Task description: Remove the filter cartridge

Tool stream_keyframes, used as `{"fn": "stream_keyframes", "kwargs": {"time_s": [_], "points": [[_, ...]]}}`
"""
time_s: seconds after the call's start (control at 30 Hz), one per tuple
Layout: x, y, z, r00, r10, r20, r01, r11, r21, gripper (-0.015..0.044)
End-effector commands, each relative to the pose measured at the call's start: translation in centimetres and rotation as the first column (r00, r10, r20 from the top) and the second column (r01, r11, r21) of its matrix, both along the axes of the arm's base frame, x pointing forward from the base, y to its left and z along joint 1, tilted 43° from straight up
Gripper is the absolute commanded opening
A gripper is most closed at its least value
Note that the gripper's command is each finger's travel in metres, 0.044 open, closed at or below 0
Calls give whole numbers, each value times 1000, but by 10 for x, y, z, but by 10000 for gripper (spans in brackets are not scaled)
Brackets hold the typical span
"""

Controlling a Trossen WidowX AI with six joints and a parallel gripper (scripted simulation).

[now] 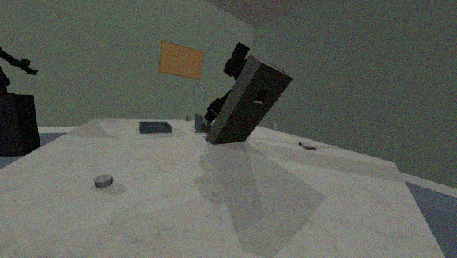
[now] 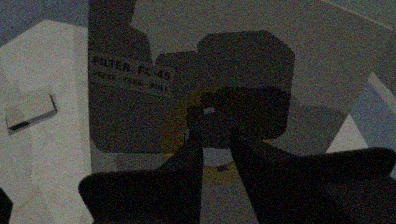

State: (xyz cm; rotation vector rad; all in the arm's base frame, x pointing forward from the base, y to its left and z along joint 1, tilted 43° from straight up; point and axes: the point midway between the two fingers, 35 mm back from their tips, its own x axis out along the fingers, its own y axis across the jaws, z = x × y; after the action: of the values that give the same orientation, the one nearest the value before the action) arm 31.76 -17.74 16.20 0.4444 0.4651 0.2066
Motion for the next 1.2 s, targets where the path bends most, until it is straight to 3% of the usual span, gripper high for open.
{"fn": "stream_keyframes", "kwargs": {"time_s": [0.0,0.07,0.23,0.57,1.17], "points": [[0,0,0,1000,-1,-1,1,1000,-3,51],[0,0,0,1000,-1,-1,1,1000,-3,0],[2,1,-1,1000,24,13,-23,998,-59,0],[5,2,-3,982,171,79,-133,925,-356,0],[7,2,-4,888,454,76,-213,552,-806,0]]}}
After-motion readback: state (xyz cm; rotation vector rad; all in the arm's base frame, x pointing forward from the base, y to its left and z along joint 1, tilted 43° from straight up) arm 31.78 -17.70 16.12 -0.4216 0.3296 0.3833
